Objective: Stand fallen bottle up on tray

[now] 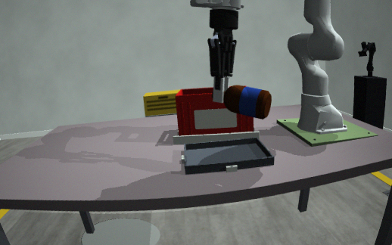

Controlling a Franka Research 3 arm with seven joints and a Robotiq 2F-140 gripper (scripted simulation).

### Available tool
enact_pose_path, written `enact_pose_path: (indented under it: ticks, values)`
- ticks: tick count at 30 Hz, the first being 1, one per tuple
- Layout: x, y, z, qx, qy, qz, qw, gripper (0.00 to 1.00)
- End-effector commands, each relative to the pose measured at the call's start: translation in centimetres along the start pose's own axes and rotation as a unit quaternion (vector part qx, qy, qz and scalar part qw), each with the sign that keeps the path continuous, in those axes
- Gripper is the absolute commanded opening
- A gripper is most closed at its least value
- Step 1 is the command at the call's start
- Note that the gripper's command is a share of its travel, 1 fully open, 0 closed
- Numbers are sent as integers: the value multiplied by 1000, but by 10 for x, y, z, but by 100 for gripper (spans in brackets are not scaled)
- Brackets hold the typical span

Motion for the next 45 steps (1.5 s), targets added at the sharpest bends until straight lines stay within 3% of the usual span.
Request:
enact_pose_path:
  ticks: [1,45]
  values:
    - [-2,3,-3,15,-19,-5,1000,0]
    - [-3,3,-3,23,-19,-6,1000,0]
Point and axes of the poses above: the point where the finger pads meet when closed, its own y axis back along the fingers, its own x axis across the jaws, z = x × y, the point moved 1 cm from there along y, back along the fingers, and after that the axes turned 2 degrees about -y, right-handed, at the moved point
